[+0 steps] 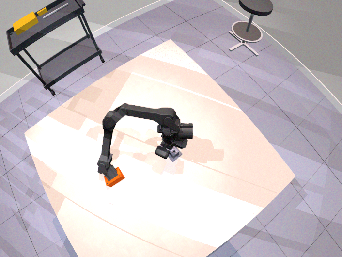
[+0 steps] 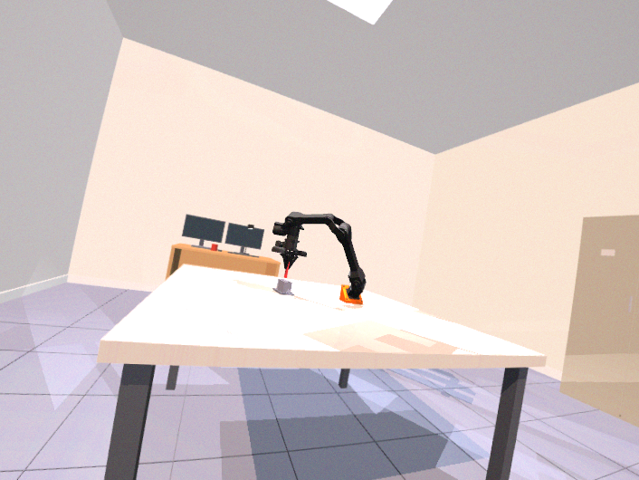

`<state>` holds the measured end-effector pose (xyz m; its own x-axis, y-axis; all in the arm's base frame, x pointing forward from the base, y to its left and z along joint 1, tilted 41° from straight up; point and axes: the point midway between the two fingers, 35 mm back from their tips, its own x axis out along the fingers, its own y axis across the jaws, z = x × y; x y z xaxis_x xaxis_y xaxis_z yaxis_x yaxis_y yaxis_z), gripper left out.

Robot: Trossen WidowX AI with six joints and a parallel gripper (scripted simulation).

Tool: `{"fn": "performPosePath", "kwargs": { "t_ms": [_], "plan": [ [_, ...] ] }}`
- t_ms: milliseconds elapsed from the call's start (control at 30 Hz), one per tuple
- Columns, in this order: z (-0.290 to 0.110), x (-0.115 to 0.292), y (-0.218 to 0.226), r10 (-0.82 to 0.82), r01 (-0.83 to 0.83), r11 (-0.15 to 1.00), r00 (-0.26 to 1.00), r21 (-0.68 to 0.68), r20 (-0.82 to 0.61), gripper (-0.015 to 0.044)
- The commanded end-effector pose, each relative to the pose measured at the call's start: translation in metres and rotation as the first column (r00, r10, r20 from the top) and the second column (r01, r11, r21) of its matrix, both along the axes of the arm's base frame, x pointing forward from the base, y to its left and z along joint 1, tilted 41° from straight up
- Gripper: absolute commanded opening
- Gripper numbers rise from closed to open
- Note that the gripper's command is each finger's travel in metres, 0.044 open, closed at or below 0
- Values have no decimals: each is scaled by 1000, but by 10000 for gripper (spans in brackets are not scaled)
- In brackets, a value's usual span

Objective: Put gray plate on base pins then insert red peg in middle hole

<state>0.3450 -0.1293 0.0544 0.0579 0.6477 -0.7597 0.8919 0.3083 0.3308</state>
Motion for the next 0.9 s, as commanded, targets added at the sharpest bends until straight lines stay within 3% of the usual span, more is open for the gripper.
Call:
{"fn": "performPosePath", "kwargs": {
  "t_ms": [0,867],
  "plan": [
    [0,0,0,0,0,1000,1000,0,0,0],
    [-11,1,9,8,-8,1000,1000,-10,7,0]
  ]
}}
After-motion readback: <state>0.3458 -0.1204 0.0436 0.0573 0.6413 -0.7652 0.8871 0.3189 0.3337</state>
